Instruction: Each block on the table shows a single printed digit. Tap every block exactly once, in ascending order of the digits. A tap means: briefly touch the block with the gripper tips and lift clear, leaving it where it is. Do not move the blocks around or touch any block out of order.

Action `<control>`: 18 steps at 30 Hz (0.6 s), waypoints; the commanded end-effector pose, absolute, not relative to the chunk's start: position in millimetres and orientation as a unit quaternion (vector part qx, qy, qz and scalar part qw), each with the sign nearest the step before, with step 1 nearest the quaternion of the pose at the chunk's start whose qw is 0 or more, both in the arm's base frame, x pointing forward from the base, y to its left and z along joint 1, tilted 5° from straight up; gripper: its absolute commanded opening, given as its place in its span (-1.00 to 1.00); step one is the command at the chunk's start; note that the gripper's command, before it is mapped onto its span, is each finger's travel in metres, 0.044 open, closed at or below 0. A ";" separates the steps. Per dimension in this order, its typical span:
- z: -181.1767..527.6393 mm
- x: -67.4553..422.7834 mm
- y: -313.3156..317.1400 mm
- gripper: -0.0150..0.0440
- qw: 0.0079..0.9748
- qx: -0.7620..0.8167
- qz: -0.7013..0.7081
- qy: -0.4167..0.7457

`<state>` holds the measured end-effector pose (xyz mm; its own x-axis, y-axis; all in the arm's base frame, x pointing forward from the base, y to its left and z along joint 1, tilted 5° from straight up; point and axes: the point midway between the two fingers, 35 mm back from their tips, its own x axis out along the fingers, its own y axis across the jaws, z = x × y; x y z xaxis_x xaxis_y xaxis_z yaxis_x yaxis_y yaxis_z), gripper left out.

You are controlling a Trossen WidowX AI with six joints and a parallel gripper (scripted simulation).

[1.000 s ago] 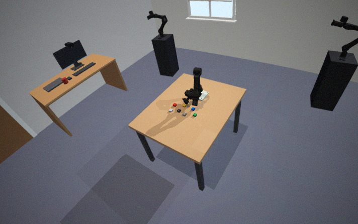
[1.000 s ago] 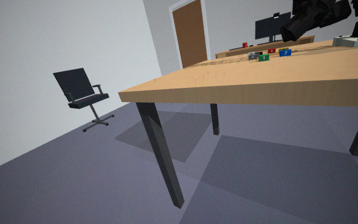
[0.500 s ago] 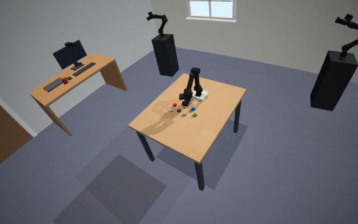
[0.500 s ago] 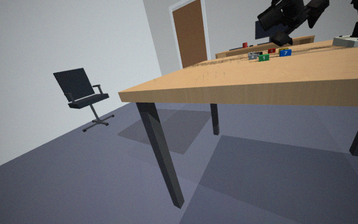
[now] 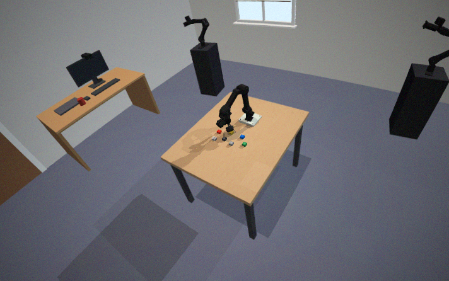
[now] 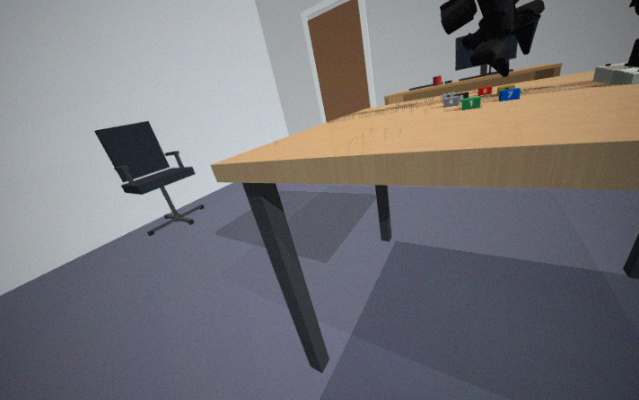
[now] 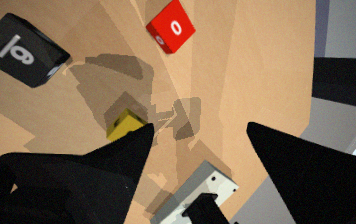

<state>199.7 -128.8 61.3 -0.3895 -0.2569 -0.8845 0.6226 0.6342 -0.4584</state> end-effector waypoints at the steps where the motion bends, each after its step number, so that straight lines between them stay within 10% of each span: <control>1: 95.9 232.8 -173.2 0.86 0.630 0.122 -0.157 0.750; 18: 124.9 242.8 -207.3 0.86 0.704 0.072 -0.028 0.706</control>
